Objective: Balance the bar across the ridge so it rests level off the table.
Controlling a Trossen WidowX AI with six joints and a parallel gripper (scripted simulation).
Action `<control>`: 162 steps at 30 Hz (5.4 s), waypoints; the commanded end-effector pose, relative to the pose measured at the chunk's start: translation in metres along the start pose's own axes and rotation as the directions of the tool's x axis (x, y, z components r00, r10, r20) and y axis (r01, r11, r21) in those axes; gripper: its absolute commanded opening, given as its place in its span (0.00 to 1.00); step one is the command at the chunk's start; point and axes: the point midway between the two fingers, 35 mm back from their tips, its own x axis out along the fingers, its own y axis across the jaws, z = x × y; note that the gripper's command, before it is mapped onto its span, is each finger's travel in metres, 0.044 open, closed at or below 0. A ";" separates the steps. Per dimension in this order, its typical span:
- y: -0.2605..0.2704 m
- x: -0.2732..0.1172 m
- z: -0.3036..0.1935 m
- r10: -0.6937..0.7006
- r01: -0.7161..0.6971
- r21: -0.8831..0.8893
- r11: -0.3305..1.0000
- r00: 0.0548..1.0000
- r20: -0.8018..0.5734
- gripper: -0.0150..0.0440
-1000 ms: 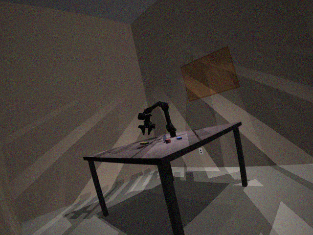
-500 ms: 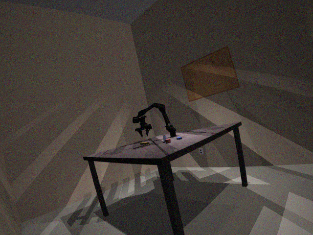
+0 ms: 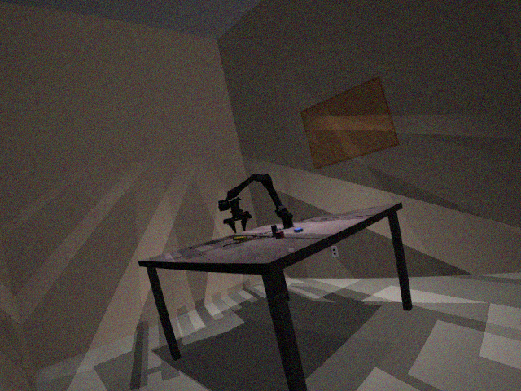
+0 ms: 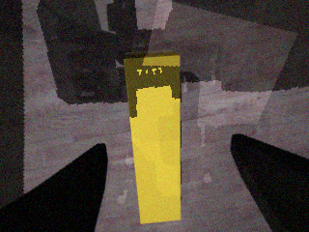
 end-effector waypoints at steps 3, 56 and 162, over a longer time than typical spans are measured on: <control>0.004 0.019 0.002 0.017 -0.017 -0.005 1.000 1.000 0.010 0.79; 0.003 0.036 0.001 0.017 -0.017 0.000 1.000 1.000 0.006 0.25; -0.010 -0.075 0.229 0.015 -0.025 0.368 0.930 0.999 0.030 0.25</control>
